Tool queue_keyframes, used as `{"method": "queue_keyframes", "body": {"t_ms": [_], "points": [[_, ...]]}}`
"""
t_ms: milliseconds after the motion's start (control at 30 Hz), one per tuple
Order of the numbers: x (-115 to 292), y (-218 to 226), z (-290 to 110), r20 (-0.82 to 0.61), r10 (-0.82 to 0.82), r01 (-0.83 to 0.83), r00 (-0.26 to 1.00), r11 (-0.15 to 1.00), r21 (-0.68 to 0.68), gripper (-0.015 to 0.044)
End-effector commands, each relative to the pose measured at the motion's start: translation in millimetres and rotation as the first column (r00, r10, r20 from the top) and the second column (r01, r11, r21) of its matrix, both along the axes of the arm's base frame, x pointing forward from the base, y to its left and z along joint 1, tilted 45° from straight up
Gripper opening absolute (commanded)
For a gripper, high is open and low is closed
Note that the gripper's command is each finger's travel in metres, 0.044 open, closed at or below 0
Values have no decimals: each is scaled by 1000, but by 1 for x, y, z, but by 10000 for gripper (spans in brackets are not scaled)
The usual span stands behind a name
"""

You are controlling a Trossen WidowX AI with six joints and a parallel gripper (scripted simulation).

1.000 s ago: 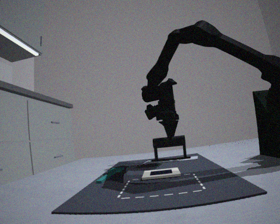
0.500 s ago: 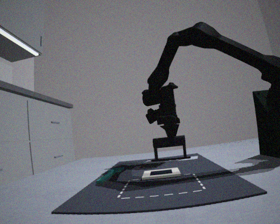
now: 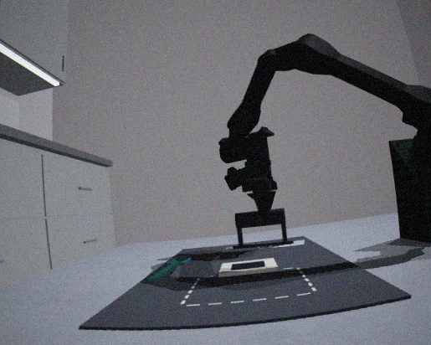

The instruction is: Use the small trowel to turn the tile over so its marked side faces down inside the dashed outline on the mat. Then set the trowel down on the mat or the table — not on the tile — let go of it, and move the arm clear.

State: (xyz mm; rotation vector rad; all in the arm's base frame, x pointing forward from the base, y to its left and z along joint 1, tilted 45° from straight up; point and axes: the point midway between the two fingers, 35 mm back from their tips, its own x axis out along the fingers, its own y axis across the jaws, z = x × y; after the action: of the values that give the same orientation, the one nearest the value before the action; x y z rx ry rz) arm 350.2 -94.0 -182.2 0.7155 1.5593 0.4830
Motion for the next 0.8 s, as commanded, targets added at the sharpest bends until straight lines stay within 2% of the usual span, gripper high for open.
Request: {"method": "queue_keyframes", "body": {"t_ms": [0, 200, 467, 767], "points": [[0, 2, 0, -1, -2, 2, 1000, 1000, 7, 130], [0, 2, 0, 12, 12, -12, 1000, 1000, 7, 130], [0, 2, 0, 174, 179, -181, 968, 983, -6, 130], [0, 2, 0, 348, 357, -362, 867, 931, -53, 130]]}}
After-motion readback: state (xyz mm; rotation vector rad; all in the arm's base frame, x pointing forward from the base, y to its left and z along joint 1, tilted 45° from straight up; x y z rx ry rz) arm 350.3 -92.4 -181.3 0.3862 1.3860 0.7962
